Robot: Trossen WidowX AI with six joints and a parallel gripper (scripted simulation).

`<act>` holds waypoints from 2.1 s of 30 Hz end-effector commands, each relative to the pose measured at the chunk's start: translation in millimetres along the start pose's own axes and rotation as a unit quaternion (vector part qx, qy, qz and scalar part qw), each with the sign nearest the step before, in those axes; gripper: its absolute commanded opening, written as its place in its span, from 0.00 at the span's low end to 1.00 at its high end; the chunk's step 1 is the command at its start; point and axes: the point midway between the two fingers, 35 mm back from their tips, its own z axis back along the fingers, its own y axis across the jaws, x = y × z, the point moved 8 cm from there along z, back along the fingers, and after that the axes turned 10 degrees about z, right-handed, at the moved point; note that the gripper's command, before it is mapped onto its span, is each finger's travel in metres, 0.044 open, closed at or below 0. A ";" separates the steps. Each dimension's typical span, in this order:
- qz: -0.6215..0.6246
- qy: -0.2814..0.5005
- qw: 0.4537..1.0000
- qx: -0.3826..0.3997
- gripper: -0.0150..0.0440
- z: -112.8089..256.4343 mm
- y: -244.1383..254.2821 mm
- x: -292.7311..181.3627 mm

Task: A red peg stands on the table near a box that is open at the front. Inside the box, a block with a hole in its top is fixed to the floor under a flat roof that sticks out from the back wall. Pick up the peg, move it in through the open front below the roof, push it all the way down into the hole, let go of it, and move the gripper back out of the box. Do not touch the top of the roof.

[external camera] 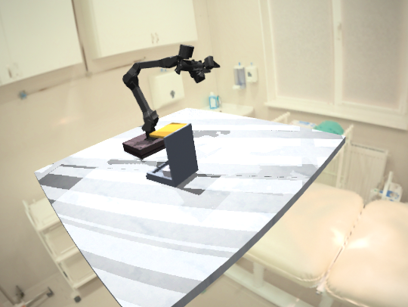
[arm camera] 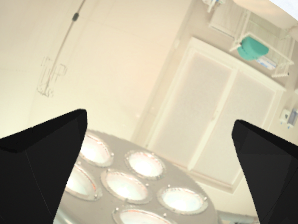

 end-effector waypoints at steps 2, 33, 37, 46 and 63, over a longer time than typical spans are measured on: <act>-0.004 -0.005 1.000 0.004 1.00 2.3 -0.2 3.0; -0.191 -0.217 0.942 0.173 1.00 102.5 -53.6 127.2; -0.218 -0.240 0.926 0.194 1.00 113.5 -65.8 140.8; -0.278 -0.287 0.885 0.240 1.00 135.1 -96.7 169.4; -0.386 -0.356 0.790 0.316 1.00 161.7 -161.3 214.9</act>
